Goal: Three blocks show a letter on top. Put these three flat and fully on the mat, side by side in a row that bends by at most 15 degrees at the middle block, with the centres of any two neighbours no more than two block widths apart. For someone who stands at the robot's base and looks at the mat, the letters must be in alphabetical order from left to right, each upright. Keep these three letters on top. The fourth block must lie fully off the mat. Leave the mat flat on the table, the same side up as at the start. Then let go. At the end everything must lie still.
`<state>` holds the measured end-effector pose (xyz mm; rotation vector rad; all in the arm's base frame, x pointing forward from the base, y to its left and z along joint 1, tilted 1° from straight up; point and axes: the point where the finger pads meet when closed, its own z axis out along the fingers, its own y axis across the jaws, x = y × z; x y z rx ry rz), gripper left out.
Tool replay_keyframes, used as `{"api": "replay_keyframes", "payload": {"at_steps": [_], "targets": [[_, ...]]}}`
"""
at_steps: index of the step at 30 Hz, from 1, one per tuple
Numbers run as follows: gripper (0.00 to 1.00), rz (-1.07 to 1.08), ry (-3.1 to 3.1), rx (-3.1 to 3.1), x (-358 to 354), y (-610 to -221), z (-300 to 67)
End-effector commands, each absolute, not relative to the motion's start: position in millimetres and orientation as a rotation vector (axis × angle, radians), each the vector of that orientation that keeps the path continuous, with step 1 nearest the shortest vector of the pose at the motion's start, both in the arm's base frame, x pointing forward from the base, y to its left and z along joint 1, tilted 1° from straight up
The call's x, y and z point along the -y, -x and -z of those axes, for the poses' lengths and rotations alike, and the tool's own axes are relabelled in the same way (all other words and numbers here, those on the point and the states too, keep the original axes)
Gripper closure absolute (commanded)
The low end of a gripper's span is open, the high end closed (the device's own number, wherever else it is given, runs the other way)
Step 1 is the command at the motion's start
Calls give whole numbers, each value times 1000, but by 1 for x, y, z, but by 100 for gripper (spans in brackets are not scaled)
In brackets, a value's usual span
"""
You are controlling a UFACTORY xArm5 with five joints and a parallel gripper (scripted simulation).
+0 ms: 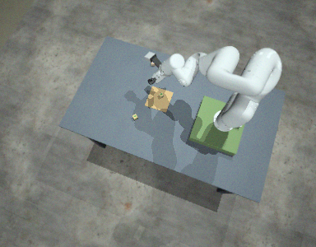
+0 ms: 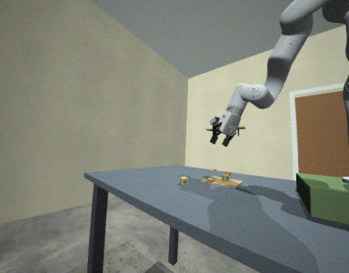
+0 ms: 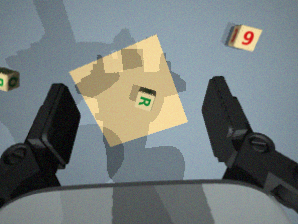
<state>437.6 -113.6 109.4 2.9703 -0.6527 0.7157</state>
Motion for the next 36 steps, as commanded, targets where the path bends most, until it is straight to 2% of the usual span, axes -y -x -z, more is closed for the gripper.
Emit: {"api": "replay_keyframes", "payload": {"at_steps": [1,9,13,15,18,20,36], "targets": [[0,-657,-2963,725,133,-447,-105],[0,-427,-2926,985,207,-466,-81],[0,-416,-2923,996,210,-467,-80],[0,-307,-2895,1118,246,-468,-66],[0,-291,-2891,1136,251,-468,-64],[0,-208,-2865,1228,278,-466,-53],[0,-176,-2854,1262,289,-464,-48]]}}
